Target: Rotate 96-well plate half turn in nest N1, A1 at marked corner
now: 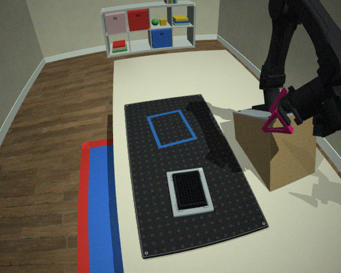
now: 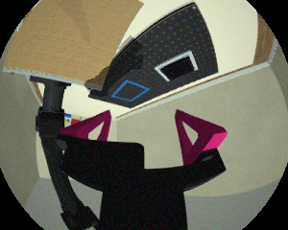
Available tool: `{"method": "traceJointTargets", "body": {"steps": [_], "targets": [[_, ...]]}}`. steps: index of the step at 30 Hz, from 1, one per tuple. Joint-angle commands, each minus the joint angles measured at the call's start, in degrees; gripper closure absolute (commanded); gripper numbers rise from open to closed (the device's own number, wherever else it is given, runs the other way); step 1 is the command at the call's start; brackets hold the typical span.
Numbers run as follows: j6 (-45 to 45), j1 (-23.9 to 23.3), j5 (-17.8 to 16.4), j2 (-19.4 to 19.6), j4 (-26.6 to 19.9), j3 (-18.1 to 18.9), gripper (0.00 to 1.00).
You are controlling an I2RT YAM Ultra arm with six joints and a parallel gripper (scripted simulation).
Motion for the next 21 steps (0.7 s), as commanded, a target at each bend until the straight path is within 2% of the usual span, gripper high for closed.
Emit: {"method": "traceJointTargets", "body": {"steps": [1,17,21], "targets": [[0.0,0.1,0.0,-0.3,-0.1,0.2,0.00],[0.0,0.1,0.0,-0.3,-0.1,0.2,0.00],[-0.6,-4.4,-1.1,0.5,3.0,2.2,0.00]]}}
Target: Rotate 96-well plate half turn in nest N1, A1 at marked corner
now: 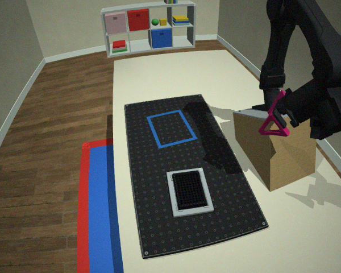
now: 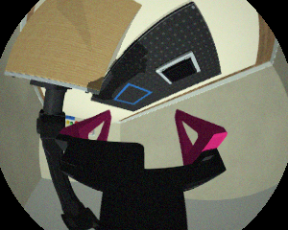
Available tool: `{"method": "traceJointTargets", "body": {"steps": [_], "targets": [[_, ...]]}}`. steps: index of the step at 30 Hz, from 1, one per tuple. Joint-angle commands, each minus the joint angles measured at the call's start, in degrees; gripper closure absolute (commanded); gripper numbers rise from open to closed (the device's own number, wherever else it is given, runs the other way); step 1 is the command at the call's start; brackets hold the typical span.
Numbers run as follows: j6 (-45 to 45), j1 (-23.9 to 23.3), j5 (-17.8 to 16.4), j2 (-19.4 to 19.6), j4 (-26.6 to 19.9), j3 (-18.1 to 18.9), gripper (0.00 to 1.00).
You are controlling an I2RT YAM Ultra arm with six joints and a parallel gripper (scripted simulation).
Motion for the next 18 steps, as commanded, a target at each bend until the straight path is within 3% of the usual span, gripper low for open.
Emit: {"method": "traceJointTargets", "body": {"steps": [1,18], "targets": [[-0.3,-3.4,-0.8,0.1,2.6,2.1,0.00],[-2.6,-17.8,-3.9,4.1,12.8,7.6,0.00]]}}
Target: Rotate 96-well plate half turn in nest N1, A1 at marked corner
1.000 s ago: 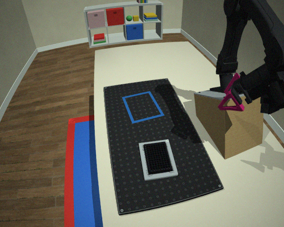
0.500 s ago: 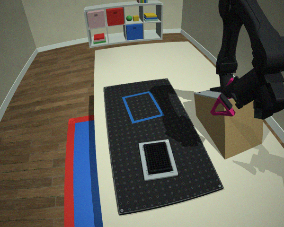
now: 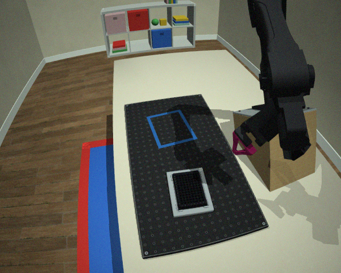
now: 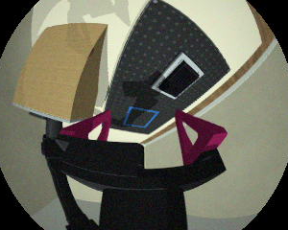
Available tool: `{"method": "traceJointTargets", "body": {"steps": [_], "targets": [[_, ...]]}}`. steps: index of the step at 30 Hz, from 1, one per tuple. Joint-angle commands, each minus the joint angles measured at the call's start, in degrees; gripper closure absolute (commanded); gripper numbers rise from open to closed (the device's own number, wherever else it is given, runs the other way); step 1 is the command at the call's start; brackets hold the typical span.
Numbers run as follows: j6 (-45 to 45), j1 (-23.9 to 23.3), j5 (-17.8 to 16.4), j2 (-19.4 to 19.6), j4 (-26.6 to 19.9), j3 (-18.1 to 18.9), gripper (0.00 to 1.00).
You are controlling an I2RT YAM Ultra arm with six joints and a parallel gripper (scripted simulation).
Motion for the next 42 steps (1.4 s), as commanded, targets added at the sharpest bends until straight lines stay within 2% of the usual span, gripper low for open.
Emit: {"method": "traceJointTargets", "body": {"steps": [1,4,7,12,15,18,21,24,27,31,34,38,42], "targets": [[-0.3,-2.3,-1.2,-0.1,2.9,1.8,0.00],[-1.2,-4.8,-1.2,0.9,4.6,2.9,0.00],[-0.6,-8.0,-2.9,1.1,7.0,3.6,0.00],[-2.1,-9.7,-2.2,2.4,8.1,4.8,0.00],[-1.3,-12.8,-3.9,2.4,10.5,5.3,0.00],[-2.8,-14.5,-3.3,3.7,11.4,6.6,0.00],[-1.8,-17.5,-5.0,3.6,13.9,6.9,0.00],[-3.6,-19.3,-4.4,5.0,14.7,8.4,0.00],[-2.4,-22.1,-6.0,4.8,17.3,8.5,0.00],[-3.6,-23.4,-5.6,5.7,17.8,9.6,0.00],[-2.2,-26.1,-7.2,5.4,20.6,9.4,0.00],[-4.7,-28.5,-6.6,7.3,21.3,11.7,0.00],[-5.1,-28.8,-6.5,7.6,21.4,12.1,0.00]]}}
